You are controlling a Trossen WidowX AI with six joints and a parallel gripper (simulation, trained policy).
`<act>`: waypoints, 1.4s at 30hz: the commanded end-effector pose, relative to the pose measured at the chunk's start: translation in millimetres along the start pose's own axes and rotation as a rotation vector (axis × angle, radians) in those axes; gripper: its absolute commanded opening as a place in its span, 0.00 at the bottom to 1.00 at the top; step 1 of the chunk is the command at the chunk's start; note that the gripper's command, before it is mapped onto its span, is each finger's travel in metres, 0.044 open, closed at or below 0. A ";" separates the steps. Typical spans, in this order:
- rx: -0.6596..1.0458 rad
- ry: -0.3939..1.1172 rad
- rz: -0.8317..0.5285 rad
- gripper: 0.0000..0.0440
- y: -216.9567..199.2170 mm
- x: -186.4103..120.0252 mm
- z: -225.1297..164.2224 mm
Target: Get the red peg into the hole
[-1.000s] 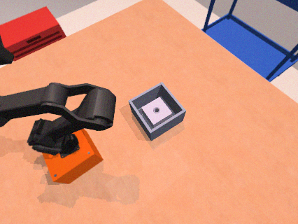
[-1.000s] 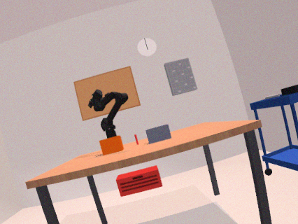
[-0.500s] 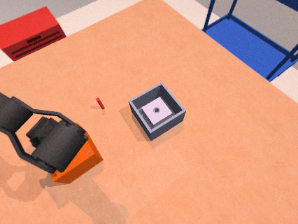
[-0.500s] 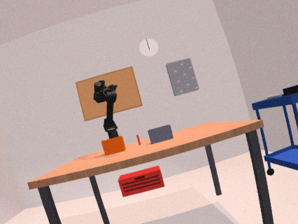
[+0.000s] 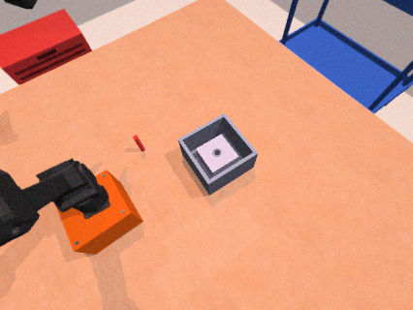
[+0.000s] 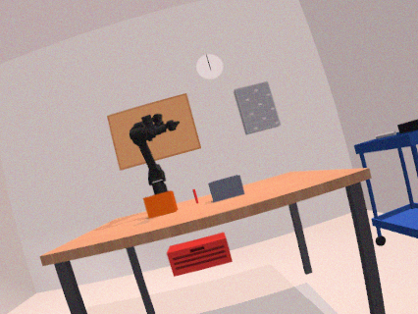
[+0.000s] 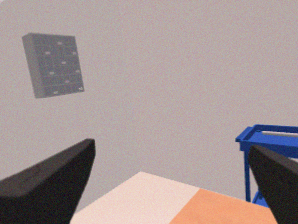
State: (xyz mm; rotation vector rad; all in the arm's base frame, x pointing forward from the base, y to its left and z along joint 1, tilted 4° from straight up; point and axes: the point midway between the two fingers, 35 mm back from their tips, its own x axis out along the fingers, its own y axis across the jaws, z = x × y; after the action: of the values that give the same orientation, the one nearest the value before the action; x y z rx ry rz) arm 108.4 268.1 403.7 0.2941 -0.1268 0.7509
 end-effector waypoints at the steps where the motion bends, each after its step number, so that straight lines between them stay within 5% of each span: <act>1: 0.001 0.055 -0.028 0.94 -10.1 16.7 -16.5; 18: 0.159 0.477 -0.321 0.92 -116.5 49.8 -124.6; 42: 0.480 1.017 -0.906 1.00 -199.0 -44.2 -252.0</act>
State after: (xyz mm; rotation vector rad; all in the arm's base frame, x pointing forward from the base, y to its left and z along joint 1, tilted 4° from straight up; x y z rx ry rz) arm 220.8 185.8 123.7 0.3451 1.0474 0.0031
